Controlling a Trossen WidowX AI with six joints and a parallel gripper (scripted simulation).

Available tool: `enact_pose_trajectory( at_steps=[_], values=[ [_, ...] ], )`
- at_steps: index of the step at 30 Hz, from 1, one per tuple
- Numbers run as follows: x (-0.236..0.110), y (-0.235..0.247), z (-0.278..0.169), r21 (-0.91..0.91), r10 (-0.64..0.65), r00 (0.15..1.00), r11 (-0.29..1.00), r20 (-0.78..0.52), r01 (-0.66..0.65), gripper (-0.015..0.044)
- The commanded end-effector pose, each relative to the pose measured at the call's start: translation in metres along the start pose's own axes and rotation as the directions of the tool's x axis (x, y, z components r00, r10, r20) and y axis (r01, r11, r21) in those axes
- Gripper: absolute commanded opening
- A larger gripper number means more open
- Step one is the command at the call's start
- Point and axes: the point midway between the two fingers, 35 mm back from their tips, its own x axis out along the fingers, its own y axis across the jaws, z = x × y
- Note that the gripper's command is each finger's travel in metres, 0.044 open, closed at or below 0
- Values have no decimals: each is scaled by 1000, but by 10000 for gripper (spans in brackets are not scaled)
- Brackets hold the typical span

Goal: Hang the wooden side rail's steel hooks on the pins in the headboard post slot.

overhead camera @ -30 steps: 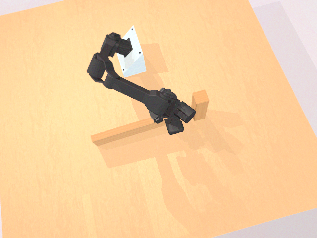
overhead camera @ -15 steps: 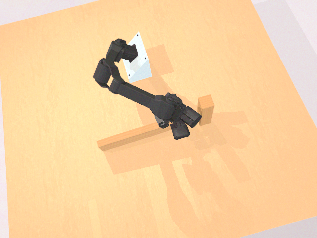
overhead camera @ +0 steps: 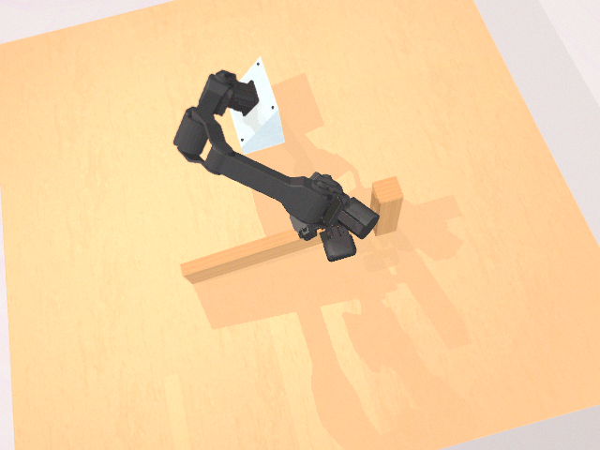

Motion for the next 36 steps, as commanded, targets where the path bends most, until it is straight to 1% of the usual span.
enact_pose_trajectory(
  at_steps=[1,36],
  values=[
    [-5,1,-2,-2,9,1000,1000,-5,-9,0],
    [-11,1,-2,-2,9,1000,1000,-5,-9,0]
  ],
)
